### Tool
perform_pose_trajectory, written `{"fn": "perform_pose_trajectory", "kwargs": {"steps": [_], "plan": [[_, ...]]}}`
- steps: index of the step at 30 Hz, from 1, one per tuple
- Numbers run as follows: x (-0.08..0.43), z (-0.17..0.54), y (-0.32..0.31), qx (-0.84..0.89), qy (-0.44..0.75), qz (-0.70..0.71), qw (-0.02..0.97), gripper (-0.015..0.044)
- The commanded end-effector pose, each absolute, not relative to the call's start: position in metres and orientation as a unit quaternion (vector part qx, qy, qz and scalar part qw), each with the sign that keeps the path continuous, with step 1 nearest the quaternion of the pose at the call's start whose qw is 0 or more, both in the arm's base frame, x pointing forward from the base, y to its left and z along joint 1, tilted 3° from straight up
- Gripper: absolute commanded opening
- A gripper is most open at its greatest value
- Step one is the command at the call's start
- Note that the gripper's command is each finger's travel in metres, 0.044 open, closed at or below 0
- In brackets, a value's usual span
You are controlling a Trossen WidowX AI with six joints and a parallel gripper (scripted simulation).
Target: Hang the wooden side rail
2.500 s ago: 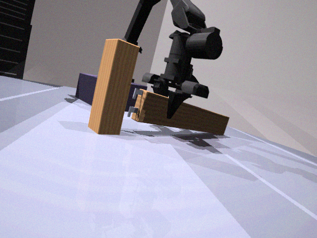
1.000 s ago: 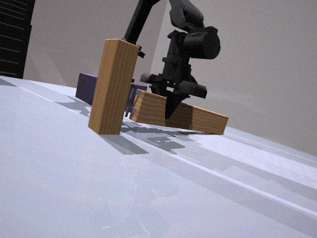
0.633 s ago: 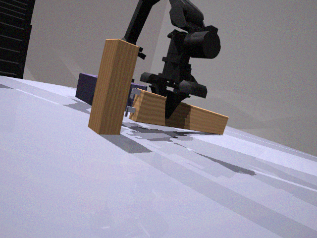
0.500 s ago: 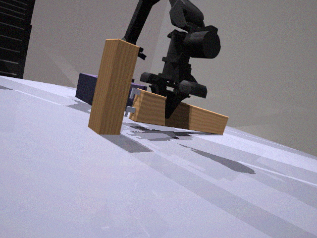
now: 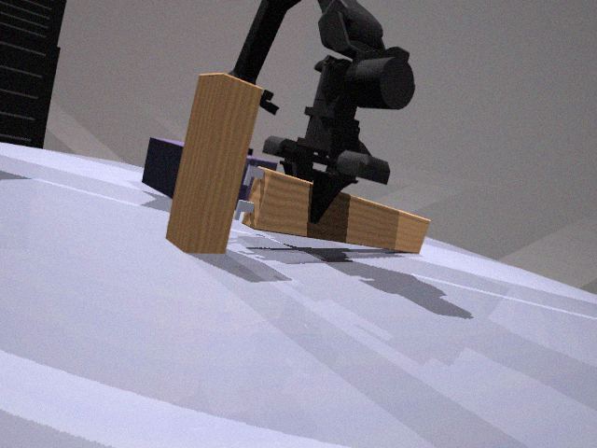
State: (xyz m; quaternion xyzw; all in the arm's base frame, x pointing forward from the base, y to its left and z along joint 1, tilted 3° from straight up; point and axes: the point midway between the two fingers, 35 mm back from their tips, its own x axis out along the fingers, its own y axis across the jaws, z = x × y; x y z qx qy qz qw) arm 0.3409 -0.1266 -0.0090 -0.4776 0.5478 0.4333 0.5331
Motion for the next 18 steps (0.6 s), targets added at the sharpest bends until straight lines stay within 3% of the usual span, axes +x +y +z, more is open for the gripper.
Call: {"fn": "perform_pose_trajectory", "kwargs": {"steps": [1,18], "plan": [[0.3413,-0.0087,-0.1284,-0.479,0.547,0.431,0.534,0.0000],[0.3392,-0.0084,-0.1300,-0.479,0.547,0.431,0.534,0.0000]]}}
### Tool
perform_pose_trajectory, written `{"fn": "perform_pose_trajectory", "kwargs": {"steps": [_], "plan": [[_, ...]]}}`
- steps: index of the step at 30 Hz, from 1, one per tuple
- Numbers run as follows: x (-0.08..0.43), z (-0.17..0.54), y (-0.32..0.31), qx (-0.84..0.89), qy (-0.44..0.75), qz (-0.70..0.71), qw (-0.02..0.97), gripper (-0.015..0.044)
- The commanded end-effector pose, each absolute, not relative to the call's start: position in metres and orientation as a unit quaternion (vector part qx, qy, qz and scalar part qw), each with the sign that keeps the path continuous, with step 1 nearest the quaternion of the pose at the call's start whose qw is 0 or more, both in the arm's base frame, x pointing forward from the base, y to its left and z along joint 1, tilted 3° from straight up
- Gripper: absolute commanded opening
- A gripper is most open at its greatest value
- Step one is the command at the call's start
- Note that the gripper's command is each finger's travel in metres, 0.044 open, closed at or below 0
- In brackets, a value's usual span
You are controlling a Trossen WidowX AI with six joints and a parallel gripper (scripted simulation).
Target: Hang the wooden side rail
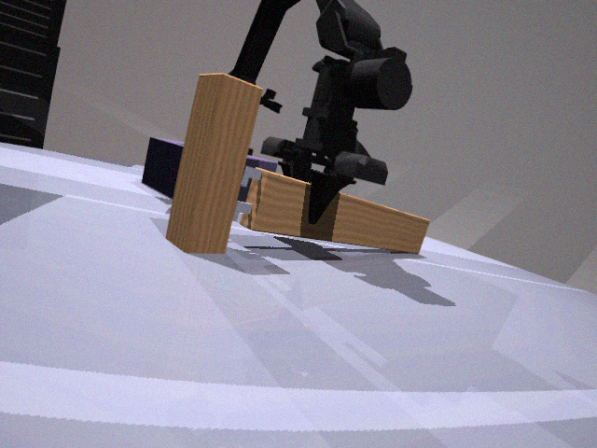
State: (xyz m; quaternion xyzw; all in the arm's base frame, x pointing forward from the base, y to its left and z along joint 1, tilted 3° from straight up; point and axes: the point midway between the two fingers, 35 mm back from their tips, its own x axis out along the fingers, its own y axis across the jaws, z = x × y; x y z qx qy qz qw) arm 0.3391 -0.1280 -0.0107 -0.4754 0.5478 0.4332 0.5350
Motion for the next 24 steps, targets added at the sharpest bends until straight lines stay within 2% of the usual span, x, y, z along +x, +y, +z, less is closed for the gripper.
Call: {"fn": "perform_pose_trajectory", "kwargs": {"steps": [1,24], "plan": [[0.3393,-0.0083,-0.1301,-0.479,0.547,0.431,0.534,0.0000],[0.3414,-0.0054,-0.1330,-0.479,0.547,0.431,0.534,0.0000]]}}
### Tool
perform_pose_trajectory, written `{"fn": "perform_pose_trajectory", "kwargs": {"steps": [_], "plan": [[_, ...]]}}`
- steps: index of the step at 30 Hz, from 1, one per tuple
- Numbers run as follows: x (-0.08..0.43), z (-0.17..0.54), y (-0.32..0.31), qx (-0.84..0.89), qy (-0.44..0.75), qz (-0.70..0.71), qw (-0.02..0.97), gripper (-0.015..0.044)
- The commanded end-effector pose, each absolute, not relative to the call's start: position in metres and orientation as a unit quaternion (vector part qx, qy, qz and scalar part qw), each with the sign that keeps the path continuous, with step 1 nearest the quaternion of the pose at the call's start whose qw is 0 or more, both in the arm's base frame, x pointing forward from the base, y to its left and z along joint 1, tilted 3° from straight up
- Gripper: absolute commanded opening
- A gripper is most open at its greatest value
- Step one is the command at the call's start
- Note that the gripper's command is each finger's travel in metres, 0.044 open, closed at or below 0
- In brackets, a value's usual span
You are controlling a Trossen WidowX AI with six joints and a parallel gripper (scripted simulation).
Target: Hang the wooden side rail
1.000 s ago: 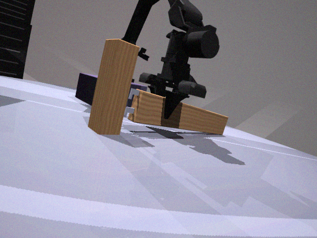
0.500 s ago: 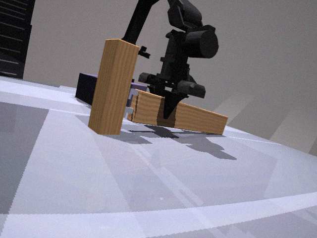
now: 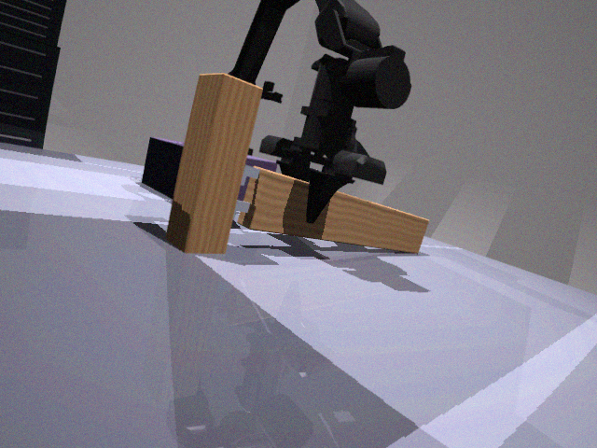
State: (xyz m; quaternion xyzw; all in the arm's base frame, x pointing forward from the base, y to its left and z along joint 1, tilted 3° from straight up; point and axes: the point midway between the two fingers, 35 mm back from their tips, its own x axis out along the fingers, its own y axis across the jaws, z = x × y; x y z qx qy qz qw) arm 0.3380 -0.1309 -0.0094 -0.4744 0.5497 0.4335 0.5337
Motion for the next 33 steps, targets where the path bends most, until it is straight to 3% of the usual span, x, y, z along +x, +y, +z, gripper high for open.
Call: {"fn": "perform_pose_trajectory", "kwargs": {"steps": [1,33], "plan": [[0.3415,-0.0054,-0.1332,-0.479,0.547,0.431,0.534,0.0000],[0.3394,-0.0089,-0.1367,-0.479,0.548,0.431,0.534,0.0000]]}}
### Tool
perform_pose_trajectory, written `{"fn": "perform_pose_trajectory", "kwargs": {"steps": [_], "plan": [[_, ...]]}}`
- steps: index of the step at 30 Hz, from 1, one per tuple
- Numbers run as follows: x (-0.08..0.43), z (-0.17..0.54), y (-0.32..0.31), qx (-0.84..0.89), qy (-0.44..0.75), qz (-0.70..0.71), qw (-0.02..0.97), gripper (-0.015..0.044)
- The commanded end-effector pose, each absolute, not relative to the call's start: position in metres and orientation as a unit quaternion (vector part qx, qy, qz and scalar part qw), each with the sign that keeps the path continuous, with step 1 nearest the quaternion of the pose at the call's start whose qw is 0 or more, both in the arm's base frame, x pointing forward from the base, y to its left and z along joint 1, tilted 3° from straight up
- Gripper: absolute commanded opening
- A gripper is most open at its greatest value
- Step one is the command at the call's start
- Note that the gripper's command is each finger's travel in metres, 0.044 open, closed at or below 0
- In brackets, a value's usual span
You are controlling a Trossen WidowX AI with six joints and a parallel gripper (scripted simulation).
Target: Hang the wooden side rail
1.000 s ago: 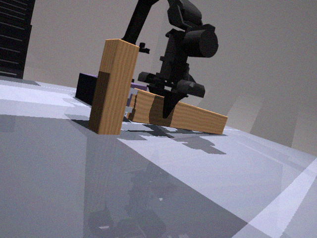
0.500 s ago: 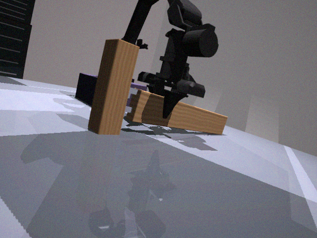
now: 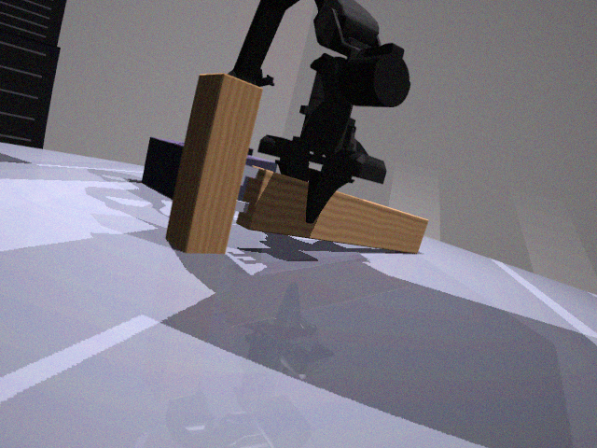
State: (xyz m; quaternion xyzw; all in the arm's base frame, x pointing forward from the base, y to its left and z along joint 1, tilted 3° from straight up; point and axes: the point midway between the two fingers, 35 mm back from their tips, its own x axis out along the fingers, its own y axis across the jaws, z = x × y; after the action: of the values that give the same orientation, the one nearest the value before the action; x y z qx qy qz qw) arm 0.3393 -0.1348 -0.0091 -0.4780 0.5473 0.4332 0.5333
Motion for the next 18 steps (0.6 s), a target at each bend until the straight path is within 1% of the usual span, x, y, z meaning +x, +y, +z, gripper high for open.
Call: {"fn": "perform_pose_trajectory", "kwargs": {"steps": [1,18], "plan": [[0.3393,-0.0090,-0.1368,-0.479,0.548,0.431,0.534,0.0000],[0.3382,-0.0074,-0.1384,-0.479,0.548,0.431,0.534,0.0000]]}}
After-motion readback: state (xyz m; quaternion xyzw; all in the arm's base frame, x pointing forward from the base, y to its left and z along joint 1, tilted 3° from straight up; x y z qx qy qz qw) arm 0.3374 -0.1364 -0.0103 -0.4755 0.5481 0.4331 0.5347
